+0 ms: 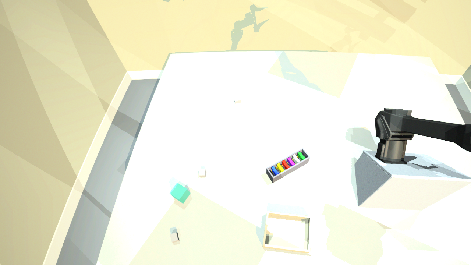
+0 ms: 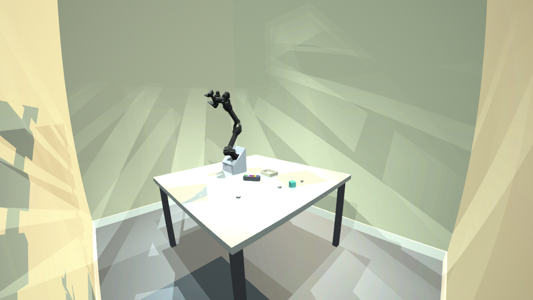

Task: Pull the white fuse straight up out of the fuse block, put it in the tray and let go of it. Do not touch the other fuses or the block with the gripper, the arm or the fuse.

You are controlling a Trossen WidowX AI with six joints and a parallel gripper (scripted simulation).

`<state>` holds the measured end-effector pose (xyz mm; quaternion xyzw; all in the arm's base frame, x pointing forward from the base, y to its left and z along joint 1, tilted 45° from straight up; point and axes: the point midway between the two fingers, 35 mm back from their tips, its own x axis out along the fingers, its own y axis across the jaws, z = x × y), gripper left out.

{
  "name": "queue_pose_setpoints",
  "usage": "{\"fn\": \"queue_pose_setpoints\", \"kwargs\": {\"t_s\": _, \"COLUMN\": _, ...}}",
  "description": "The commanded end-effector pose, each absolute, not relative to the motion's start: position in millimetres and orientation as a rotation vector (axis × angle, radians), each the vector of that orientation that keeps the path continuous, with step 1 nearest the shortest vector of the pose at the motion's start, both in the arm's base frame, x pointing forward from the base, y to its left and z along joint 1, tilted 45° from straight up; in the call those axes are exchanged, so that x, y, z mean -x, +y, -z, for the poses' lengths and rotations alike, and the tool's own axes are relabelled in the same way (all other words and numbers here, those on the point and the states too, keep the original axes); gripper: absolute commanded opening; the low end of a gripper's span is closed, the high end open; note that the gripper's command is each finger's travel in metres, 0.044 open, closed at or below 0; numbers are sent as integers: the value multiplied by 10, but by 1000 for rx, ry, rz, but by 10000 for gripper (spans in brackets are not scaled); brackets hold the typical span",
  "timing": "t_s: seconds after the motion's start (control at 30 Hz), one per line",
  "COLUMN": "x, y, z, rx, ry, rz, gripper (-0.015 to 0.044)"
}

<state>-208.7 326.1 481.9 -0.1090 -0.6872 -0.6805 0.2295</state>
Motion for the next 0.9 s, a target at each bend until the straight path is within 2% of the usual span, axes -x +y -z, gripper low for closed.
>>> {"fn": "queue_pose_setpoints", "kwargs": {"t_s": 0.0, "x": 2086, "y": 3244, "z": -4833, "rx": 301, "ry": -1885, "rz": 1872, "gripper": 374}}
{"fn": "queue_pose_setpoints", "kwargs": {"t_s": 0.17, "x": 2016, "y": 2777, "z": -5179, "rx": 325, "ry": -1733, "rz": 1855, "gripper": 242}}
{"fn": "queue_pose_setpoints", "kwargs": {"t_s": 0.37, "x": 1977, "y": 1881, "z": -5543, "rx": 208, "ry": -1550, "rz": 1835, "gripper": 85}}
{"fn": "queue_pose_setpoints", "kwargs": {"t_s": 0.63, "x": 1645, "y": 526, "z": -5818, "rx": 36, "ry": -1269, "rz": 1785, "gripper": 74}}
{"fn": "queue_pose_setpoints", "kwargs": {"t_s": 0.87, "x": 1055, "y": -586, "z": -5788, "rx": -110, "ry": -1020, "rz": 1714, "gripper": 74}}
